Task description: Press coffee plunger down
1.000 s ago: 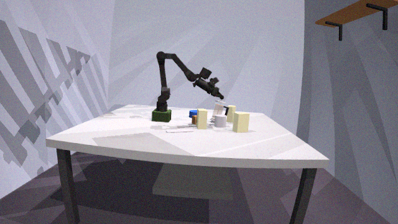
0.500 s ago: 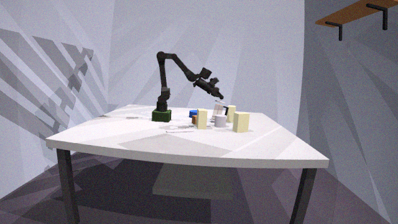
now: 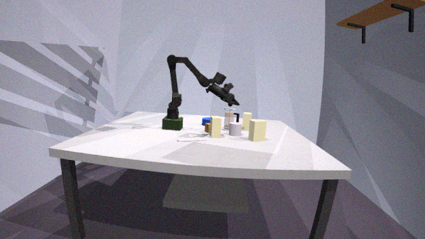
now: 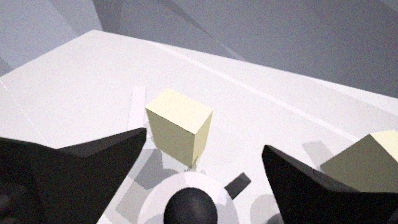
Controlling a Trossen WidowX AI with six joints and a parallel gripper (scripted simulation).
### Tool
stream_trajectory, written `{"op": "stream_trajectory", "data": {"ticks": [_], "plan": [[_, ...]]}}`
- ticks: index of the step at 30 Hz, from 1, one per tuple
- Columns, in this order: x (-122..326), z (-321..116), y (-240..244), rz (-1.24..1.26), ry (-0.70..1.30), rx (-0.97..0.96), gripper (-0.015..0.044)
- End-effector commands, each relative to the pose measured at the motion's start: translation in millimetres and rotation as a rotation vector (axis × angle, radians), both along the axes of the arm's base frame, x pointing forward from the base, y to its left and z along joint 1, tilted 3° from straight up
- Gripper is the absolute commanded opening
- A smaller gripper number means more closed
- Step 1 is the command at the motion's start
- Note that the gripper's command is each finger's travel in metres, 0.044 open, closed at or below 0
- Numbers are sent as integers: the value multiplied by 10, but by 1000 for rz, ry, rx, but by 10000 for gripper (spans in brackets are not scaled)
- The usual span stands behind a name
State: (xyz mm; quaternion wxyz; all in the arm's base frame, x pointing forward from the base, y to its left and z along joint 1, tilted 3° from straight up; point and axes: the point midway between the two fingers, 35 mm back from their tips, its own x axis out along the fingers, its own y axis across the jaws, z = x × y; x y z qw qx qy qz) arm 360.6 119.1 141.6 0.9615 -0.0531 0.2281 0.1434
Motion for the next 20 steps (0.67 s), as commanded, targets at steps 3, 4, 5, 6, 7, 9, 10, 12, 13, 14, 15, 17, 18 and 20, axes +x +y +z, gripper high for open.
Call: {"op": "stream_trajectory", "data": {"ticks": [3,4,5,6,7,9,10,12,13,14,15,17,18,20], "plan": [[-136,356,-7,2,-4,-1,440],[-193,455,-15,4,-3,-4,440],[-255,553,-26,5,-1,-5,440],[-324,651,-40,6,1,-6,440],[-385,727,-54,7,3,-7,440],[-440,772,-68,7,4,-8,440],[-439,766,-68,7,4,-8,440],[-437,743,-67,7,4,-8,440],[-436,732,-67,7,4,-8,440],[-436,732,-67,7,4,-8,440],[-436,732,-67,7,4,-8,440],[-436,732,-67,7,4,-8,440],[-436,732,-67,7,4,-8,440],[-436,732,-67,7,4,-8,440]]}}
